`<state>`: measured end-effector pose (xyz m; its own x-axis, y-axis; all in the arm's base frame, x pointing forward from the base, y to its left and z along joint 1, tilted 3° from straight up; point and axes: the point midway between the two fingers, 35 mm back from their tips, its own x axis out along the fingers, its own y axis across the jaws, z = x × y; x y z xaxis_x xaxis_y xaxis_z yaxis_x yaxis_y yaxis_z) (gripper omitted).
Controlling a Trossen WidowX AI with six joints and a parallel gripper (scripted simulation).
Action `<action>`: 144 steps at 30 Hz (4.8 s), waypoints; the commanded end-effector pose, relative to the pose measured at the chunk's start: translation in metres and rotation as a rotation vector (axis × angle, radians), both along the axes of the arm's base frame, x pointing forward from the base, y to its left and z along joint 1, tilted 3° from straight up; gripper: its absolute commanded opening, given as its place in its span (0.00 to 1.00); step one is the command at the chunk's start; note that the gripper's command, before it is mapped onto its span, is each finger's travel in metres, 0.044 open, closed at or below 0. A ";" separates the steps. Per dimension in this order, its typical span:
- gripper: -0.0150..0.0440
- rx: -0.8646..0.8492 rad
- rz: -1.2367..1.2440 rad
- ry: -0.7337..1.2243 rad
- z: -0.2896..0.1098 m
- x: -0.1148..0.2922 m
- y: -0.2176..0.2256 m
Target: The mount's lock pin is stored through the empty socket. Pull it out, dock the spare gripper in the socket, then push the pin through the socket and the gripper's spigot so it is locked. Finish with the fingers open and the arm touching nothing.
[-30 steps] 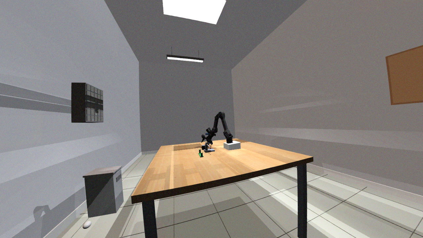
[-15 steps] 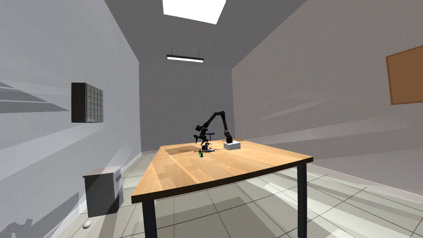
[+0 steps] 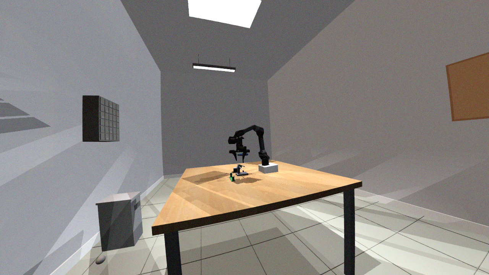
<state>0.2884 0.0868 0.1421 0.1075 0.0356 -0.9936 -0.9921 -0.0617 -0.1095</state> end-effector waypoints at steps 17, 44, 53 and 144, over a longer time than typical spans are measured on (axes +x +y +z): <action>0.76 -0.033 0.001 0.025 -0.056 -0.012 0.020; 0.76 -0.033 0.001 0.025 -0.099 -0.007 0.021; 0.76 -0.033 0.001 0.025 -0.113 -0.006 0.020; 0.25 0.166 -0.020 0.056 -0.096 -0.002 0.061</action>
